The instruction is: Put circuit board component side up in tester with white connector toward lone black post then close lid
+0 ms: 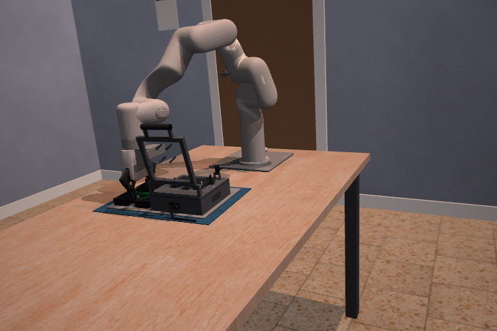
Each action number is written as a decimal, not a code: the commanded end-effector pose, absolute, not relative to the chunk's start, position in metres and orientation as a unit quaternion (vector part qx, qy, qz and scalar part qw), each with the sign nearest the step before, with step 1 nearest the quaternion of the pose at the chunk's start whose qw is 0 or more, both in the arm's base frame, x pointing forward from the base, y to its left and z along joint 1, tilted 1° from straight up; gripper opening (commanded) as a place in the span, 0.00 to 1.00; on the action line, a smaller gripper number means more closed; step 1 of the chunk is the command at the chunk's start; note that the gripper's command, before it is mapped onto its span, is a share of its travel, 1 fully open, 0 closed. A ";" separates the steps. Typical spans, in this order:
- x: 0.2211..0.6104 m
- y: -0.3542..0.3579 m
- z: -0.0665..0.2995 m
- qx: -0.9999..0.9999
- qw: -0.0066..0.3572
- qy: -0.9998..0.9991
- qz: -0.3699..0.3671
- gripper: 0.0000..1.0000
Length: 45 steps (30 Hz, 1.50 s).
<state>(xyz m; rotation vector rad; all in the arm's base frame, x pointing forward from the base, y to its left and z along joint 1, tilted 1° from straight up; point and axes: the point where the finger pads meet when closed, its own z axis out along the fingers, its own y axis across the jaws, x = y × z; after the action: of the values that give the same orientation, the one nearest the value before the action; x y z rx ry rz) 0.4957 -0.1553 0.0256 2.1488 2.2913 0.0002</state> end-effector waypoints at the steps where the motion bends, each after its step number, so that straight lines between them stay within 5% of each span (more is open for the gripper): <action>1: 0.497 -0.156 0.026 0.684 0.002 0.729 0.001 1.00; 30: 0.497 -0.156 0.021 0.684 0.002 0.729 0.001 1.00; 45: 0.497 -0.156 0.021 0.684 0.002 0.729 0.001 0.89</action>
<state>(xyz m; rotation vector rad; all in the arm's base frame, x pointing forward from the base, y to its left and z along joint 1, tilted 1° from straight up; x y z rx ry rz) 0.4958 -0.1553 0.0193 2.1487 2.2912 0.0003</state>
